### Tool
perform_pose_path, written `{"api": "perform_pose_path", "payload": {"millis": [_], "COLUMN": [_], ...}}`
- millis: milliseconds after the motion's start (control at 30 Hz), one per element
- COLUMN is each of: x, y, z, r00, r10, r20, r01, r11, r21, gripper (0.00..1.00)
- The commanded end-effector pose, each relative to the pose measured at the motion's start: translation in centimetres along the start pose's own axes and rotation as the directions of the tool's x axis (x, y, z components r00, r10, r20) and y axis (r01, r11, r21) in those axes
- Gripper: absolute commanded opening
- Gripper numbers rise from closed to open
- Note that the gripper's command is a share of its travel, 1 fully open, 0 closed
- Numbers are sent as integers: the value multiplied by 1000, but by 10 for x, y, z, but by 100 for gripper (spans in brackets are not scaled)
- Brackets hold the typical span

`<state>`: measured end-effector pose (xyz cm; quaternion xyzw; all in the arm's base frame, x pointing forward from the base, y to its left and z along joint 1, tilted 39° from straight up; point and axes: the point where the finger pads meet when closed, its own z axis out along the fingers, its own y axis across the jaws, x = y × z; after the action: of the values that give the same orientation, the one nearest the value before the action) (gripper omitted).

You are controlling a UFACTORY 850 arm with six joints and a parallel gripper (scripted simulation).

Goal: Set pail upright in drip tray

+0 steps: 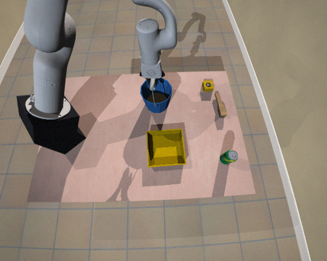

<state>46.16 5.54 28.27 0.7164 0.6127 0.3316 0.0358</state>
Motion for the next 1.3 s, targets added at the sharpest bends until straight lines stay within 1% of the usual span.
{"api": "perform_pose_path", "payload": {"millis": [0, 200, 700, 767, 1267], "x": [0, 0, 0, 0, 0], "y": [1, 1, 1, 1, 1], "z": [-3, -7, -28, -28, -55], "r00": [1000, 1000, 1000, 1000, 1000], "r10": [0, 0, 0, 0, 0], "r20": [0, 0, 0, 0, 0], "r01": [0, 0, 0, 0, 0], "r11": [1000, 1000, 1000, 1000, 1000], "r21": [-1, -1, -1, -1, -1], "gripper": [0, 0, 0, 0, 0]}}
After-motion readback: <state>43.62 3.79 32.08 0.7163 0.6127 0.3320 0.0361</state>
